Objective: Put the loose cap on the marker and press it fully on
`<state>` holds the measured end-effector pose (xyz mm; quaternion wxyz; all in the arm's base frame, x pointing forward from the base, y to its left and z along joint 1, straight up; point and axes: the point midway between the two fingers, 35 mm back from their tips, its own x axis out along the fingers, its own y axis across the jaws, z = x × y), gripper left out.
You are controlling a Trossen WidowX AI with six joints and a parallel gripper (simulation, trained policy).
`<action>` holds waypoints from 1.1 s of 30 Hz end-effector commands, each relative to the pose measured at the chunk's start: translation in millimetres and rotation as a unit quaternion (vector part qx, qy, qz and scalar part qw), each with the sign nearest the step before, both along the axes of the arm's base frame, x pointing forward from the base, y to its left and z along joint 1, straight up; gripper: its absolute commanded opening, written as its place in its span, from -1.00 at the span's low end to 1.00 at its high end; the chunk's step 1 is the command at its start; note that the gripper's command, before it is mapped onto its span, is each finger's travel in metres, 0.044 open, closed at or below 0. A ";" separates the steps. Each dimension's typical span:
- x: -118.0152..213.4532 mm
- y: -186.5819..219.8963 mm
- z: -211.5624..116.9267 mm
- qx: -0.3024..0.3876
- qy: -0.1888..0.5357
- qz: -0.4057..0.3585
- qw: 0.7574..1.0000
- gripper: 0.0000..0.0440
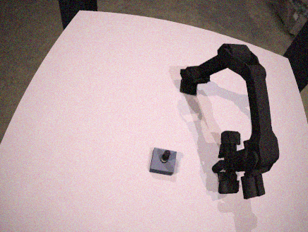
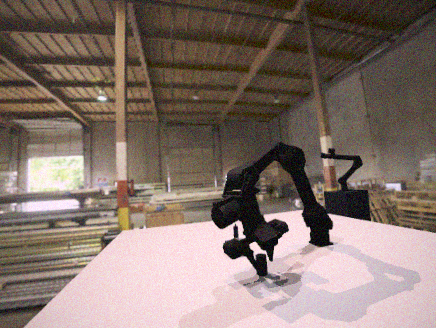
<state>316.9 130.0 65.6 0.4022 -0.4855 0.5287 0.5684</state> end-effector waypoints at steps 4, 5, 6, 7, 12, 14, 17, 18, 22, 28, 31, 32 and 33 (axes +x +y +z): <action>0.8 -0.8 1.7 -0.002 -0.014 0.017 1.000 -0.45; 2.2 -1.8 4.2 -0.001 -0.018 0.018 1.000 -0.50; 3.8 -3.0 7.2 -0.001 -0.023 0.019 1.000 -0.52; 5.7 -4.2 9.9 -0.001 -0.028 0.019 0.999 -0.52; 14.2 -9.2 27.6 0.000 -0.051 0.023 0.998 -0.46; 17.7 -11.7 36.3 0.002 -0.060 0.023 0.998 -0.47; 22.4 -16.5 49.0 0.004 -0.073 0.021 0.997 -0.48; 23.8 -18.6 52.9 0.005 -0.076 0.020 0.997 -0.48; 28.7 -30.8 66.7 0.007 -0.086 0.015 0.996 -0.48; 32.7 -53.7 82.2 0.013 -0.092 0.003 0.996 -0.51; 32.7 -64.3 88.3 0.016 -0.092 -0.002 0.996 -0.53; 32.4 -67.8 90.2 0.016 -0.092 -0.004 0.996 -0.54; 32.0 -71.3 91.9 0.017 -0.092 -0.006 0.996 -0.54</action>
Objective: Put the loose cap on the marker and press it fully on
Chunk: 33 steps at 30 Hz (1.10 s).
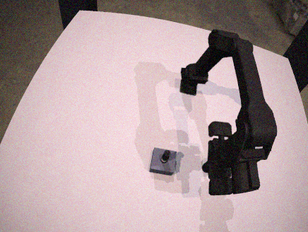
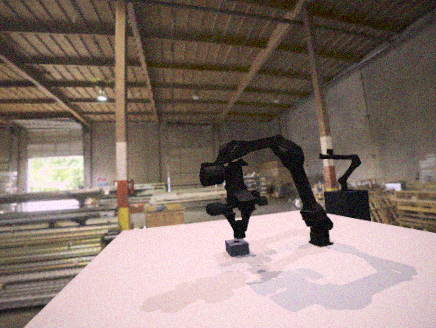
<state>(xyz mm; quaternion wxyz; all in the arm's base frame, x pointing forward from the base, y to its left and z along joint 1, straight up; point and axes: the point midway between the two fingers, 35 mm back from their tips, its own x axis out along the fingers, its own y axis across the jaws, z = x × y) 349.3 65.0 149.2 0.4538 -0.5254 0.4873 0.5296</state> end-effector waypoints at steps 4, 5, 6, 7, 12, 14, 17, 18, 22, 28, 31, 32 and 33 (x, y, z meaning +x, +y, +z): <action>-2.6 -20.2 14.6 0.006 -0.004 -0.010 1.000 -0.57; -3.3 -23.7 16.1 0.006 -0.003 -0.012 1.000 -0.58; -4.0 -27.3 17.5 0.006 -0.003 -0.014 1.000 -0.59; -4.8 -31.0 18.8 0.007 -0.002 -0.016 1.000 -0.60; -8.7 -50.9 25.1 0.007 0.000 -0.028 1.000 -0.64; -10.3 -59.6 27.3 0.007 0.001 -0.034 0.999 -0.66; -12.7 -73.0 30.3 0.008 0.002 -0.042 0.999 -0.69; -13.5 -77.5 31.2 0.008 0.002 -0.045 0.999 -0.70; -17.2 -95.1 34.5 0.008 0.002 -0.057 0.998 -0.74; -22.1 -114.0 36.2 0.009 0.005 -0.072 0.997 -0.79; -23.3 -117.6 33.7 0.012 0.008 -0.075 0.997 -0.82; -23.6 -118.2 31.9 0.013 0.010 -0.076 0.997 -0.83; -23.7 -118.8 30.1 0.014 0.012 -0.076 0.997 -0.83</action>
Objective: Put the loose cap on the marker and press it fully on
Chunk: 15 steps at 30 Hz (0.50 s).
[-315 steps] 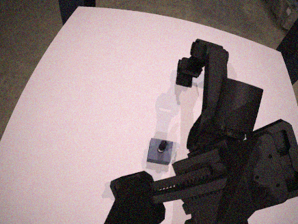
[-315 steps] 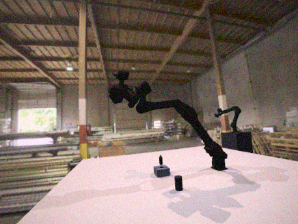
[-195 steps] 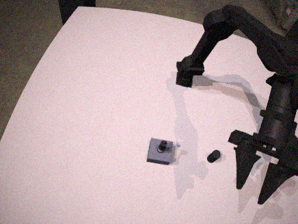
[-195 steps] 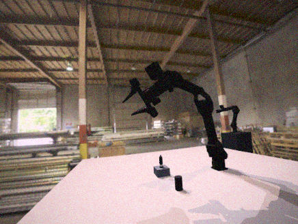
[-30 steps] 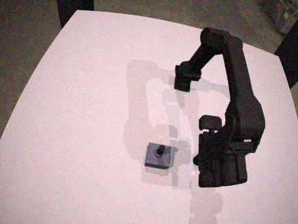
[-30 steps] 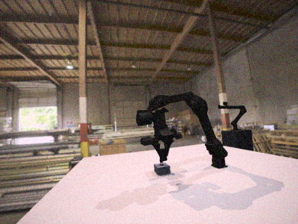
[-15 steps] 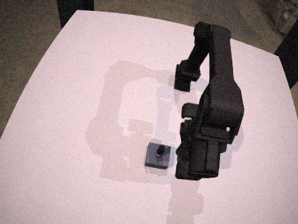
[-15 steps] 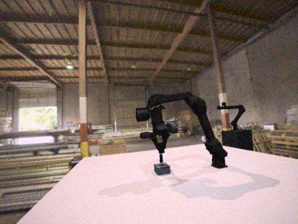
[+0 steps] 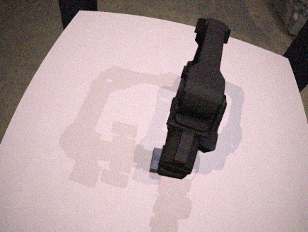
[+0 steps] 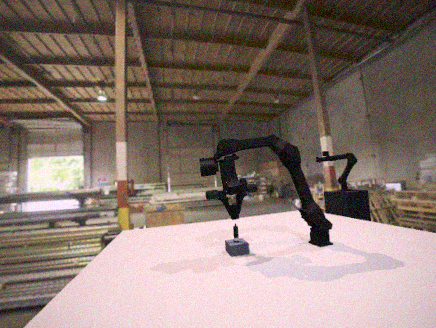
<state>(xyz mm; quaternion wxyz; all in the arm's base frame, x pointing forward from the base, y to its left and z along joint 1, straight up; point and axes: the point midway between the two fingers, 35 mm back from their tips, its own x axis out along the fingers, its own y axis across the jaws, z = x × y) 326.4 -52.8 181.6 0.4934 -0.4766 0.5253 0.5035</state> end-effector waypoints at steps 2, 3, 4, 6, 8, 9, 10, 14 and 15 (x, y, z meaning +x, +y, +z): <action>-0.8 -2.1 -6.2 0.006 0.004 -0.001 1.000 -0.85; -1.0 -2.5 -8.2 0.006 0.006 -0.001 1.000 -0.85; -1.0 -2.9 -10.2 0.007 0.007 -0.001 1.000 -0.86; -1.0 -3.5 -14.2 0.008 0.009 -0.002 1.000 -0.88; -1.0 -3.9 -18.2 0.010 0.012 -0.002 1.000 -0.89; -1.0 -4.0 -20.2 0.010 0.013 -0.002 1.000 -0.89; -1.0 -4.1 -22.3 0.011 0.014 -0.002 1.000 -0.90; -1.9 -4.1 -32.2 0.015 0.020 0.002 1.000 -0.92; -2.0 -4.1 -34.7 0.016 0.022 0.003 1.000 -0.92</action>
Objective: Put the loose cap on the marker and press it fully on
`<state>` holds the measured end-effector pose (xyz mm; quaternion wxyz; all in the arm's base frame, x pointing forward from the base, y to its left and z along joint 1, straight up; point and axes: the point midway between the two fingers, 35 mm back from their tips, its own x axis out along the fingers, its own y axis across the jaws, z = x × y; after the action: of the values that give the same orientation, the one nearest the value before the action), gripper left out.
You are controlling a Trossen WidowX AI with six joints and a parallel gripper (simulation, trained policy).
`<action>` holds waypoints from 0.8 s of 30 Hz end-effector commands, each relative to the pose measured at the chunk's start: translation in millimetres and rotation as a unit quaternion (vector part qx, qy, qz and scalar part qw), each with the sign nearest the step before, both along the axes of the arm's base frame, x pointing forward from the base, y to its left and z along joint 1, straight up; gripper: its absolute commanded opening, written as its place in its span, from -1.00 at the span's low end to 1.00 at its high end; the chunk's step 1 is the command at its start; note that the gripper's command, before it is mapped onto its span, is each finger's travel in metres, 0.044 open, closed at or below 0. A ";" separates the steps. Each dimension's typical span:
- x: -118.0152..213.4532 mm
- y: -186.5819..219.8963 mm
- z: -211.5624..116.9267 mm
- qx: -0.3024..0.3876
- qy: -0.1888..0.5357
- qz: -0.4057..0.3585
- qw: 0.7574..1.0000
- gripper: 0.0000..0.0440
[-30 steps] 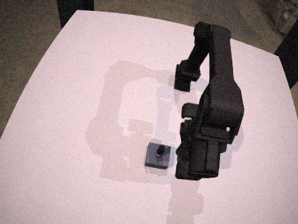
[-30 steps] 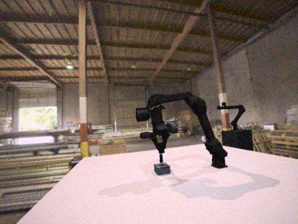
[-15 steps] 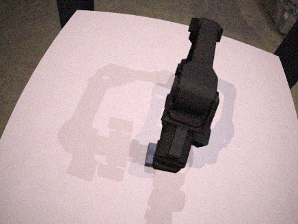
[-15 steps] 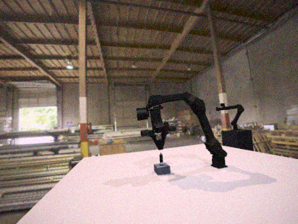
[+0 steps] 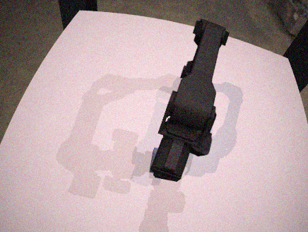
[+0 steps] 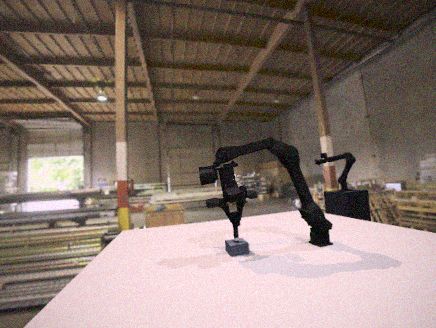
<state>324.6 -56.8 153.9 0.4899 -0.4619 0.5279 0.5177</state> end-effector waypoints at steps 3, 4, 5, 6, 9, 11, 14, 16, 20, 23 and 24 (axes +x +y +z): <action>-0.9 -0.2 -13.6 0.008 0.008 0.007 1.000 -0.93; -1.2 -0.3 -15.9 0.009 0.010 0.008 1.000 -0.94; -1.6 -0.5 -18.3 0.010 0.012 0.009 1.000 -0.94; -2.0 -0.6 -20.6 0.010 0.013 0.011 1.000 -0.94; -2.6 -1.0 -24.9 0.012 0.016 0.013 1.000 -0.95; -2.8 -1.1 -25.7 0.012 0.017 0.013 1.000 -0.95; -2.9 -1.2 -27.2 0.012 0.017 0.014 1.000 -0.96; -3.0 -1.3 -28.0 0.013 0.018 0.015 1.000 -0.97; -3.2 -1.4 -29.3 0.013 0.019 0.016 1.000 -0.97; -3.7 -1.4 -33.0 0.014 0.021 0.019 1.000 -0.98; -4.0 -1.4 -35.7 0.015 0.022 0.021 0.999 -0.98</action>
<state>326.8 -57.9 130.6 0.4864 -0.4673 0.5134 0.5305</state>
